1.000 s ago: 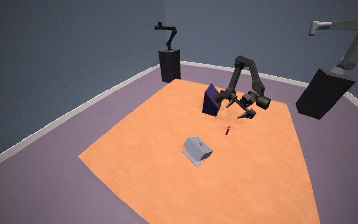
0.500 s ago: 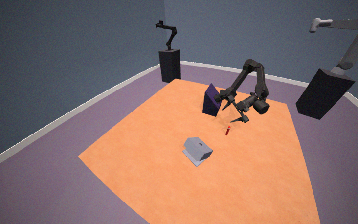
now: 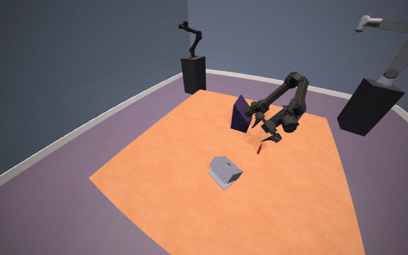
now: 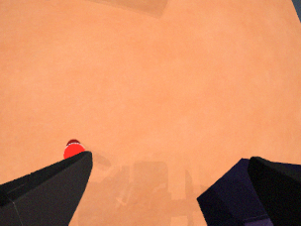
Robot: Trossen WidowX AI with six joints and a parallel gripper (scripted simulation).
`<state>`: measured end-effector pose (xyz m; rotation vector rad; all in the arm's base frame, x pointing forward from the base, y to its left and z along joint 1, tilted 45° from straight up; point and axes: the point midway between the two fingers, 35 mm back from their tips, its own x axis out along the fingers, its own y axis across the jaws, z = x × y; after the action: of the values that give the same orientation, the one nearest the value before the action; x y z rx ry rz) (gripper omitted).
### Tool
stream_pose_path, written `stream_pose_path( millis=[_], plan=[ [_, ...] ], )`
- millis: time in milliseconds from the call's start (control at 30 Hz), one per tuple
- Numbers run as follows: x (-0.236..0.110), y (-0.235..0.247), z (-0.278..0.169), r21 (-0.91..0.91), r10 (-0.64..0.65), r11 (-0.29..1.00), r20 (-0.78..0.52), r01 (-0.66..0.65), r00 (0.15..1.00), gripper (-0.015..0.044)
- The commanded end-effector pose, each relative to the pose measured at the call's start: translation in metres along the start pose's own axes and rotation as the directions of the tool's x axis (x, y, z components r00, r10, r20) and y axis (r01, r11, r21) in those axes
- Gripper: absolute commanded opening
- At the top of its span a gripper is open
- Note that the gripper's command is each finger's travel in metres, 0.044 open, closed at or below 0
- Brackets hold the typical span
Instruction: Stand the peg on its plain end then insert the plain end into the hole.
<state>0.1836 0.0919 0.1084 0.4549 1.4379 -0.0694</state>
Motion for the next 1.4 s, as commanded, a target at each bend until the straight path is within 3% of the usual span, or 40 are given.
stream_pose_path(
  millis=[0,267,500,1367],
  plan=[
    [0.001,0.006,0.0,0.005,0.072,0.997,-0.125,-0.072,0.99,0.044],
    [-0.004,0.018,0.006,0.068,0.254,0.967,-0.288,-0.245,0.923,0.044],
    [-0.014,0.028,0.02,0.152,0.431,0.902,-0.349,-0.403,0.832,0.044],
    [0.007,0.039,0.013,0.169,0.435,0.9,-0.349,-0.401,0.83,0.044]
  ],
)
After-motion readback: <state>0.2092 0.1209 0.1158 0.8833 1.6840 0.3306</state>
